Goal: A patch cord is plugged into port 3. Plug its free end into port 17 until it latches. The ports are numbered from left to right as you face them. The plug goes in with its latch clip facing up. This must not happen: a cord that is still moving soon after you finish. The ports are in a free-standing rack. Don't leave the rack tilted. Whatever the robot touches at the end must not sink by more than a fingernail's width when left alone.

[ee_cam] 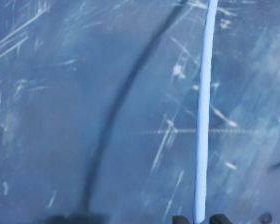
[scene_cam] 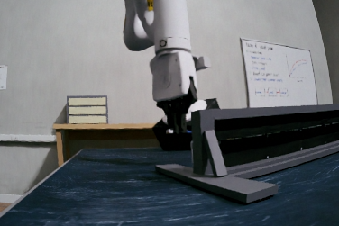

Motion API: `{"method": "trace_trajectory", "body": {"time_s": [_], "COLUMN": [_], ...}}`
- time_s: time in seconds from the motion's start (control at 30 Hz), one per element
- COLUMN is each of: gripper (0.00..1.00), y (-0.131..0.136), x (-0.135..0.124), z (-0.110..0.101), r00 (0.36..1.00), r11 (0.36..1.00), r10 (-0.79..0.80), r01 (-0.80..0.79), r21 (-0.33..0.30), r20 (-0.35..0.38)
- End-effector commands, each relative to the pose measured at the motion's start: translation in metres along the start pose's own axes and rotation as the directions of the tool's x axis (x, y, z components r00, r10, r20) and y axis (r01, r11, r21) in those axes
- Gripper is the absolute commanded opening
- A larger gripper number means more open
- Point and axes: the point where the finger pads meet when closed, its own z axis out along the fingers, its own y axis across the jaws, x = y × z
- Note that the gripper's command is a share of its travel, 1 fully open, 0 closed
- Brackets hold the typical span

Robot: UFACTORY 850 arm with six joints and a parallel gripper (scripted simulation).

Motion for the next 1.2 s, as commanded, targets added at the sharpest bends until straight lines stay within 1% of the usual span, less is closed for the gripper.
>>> {"method": "trace_trajectory", "body": {"time_s": [0.0,0.23,0.3,0.5,0.8,0.87,1.17], "gripper": [0.00,0.00,0.00,0.00,0.00,0.00,0.00], "y": [0.009,0.021,0.021,0.033,0.050,0.050,0.068], "x": [0.003,0.008,0.008,0.012,0.019,0.019,0.026], "z": [-0.002,-0.005,-0.005,-0.008,-0.012,-0.012,-0.016], "r00": [0.998,0.987,0.987,0.968,0.924,0.924,0.862], "r11": [0.998,0.987,0.987,0.968,0.924,0.924,0.862], "r10": [-0.064,-0.164,-0.164,-0.252,-0.383,-0.383,-0.507], "r01": [0.064,0.164,0.164,0.252,0.383,0.383,0.507], "r21": [0.005,0.005,0.005,0.006,0.007,0.007,0.008], "r20": [-0.002,-0.003,-0.003,-0.003,-0.004,-0.004,-0.005]}}
